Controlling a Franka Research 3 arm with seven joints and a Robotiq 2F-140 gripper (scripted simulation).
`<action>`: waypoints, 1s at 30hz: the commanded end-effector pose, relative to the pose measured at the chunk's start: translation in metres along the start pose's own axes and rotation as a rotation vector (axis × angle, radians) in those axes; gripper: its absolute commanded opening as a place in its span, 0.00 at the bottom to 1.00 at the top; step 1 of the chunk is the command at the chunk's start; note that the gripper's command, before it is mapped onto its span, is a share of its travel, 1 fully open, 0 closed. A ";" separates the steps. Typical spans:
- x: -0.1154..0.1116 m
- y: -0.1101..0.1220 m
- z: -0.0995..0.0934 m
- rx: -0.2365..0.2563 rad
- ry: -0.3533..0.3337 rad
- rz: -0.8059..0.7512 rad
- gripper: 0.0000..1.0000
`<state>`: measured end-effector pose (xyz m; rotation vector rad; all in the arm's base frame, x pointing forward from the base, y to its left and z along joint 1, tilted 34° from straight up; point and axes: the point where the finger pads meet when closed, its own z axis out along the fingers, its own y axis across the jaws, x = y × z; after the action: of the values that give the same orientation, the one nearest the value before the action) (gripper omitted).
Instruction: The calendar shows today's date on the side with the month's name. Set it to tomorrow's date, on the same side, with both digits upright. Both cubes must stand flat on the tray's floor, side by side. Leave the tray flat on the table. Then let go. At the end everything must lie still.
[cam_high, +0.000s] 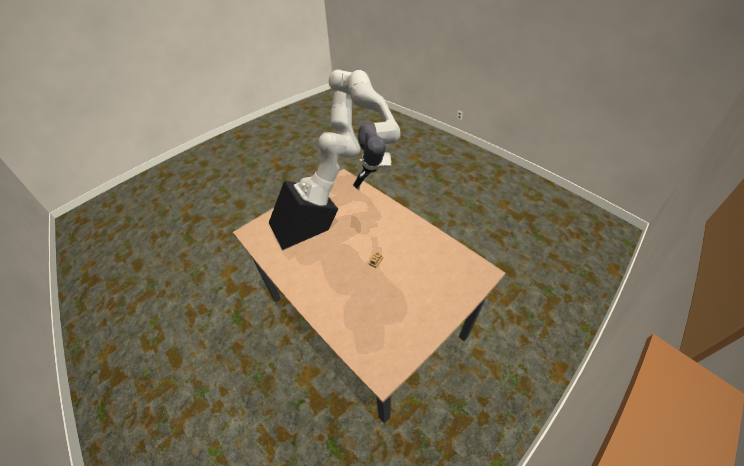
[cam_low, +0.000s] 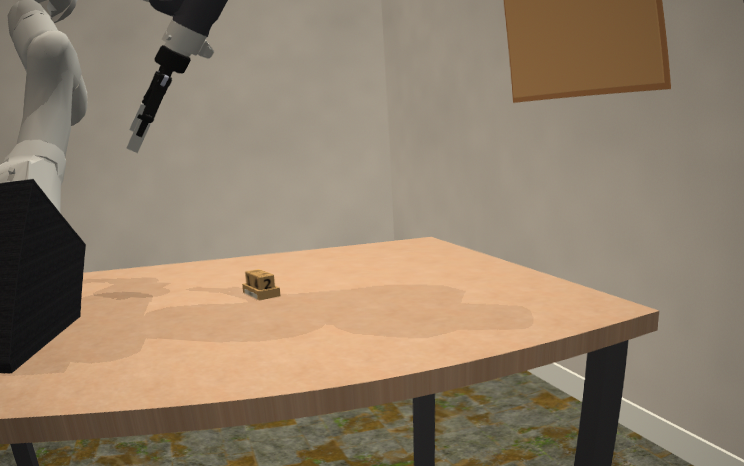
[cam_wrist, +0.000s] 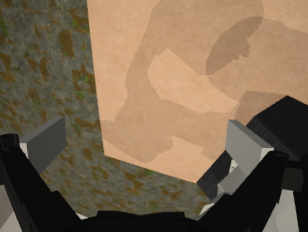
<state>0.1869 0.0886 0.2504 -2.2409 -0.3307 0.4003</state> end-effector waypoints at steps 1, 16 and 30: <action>0.038 0.012 -0.005 -0.016 0.079 0.155 1.00; 0.105 0.048 -0.016 -0.007 0.210 0.422 1.00; 0.161 0.094 -0.025 0.011 0.335 0.692 1.00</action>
<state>0.3313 0.0774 0.1763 -2.3163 0.4420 0.3647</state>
